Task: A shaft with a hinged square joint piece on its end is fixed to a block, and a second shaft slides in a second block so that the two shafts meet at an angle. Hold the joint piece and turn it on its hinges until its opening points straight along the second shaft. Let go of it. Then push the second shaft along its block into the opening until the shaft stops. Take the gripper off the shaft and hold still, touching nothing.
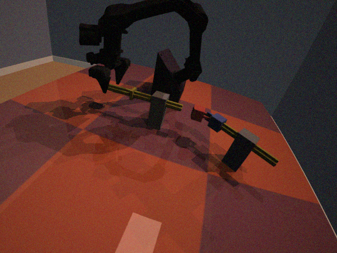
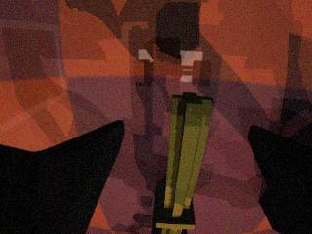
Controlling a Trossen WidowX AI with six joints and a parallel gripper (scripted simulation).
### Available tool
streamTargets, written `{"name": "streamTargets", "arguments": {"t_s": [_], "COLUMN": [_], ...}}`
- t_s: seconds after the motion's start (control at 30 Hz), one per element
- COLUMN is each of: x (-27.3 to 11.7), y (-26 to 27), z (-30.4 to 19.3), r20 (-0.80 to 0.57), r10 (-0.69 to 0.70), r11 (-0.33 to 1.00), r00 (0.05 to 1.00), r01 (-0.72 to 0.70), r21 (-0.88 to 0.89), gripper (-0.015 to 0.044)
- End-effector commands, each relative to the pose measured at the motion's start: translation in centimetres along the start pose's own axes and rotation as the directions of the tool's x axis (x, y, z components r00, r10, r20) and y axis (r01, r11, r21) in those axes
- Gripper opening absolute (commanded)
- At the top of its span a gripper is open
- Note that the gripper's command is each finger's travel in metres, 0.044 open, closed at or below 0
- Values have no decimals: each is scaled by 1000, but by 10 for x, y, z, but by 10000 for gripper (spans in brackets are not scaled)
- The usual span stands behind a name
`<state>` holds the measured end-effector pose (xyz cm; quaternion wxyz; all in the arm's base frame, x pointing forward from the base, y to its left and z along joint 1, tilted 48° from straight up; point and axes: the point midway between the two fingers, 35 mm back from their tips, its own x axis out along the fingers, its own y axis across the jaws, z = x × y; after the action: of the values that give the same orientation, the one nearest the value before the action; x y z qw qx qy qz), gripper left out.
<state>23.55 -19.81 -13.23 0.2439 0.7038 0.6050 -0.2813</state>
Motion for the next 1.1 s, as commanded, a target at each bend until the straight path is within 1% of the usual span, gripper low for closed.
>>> {"name": "streamTargets", "arguments": {"t_s": [0.0, 0.63, 1.07], "x": [3, 31, 31], "y": [0, 1, 1], "z": [0, -1, -1], "r20": [-2, -3, -3], "r10": [3, 3, 3], "r11": [1000, 1000, 1000], "r00": [1000, 1000, 1000], "r01": [-3, -3, -3], "r21": [15, 15, 15], "gripper": [440, 440, 102]}}
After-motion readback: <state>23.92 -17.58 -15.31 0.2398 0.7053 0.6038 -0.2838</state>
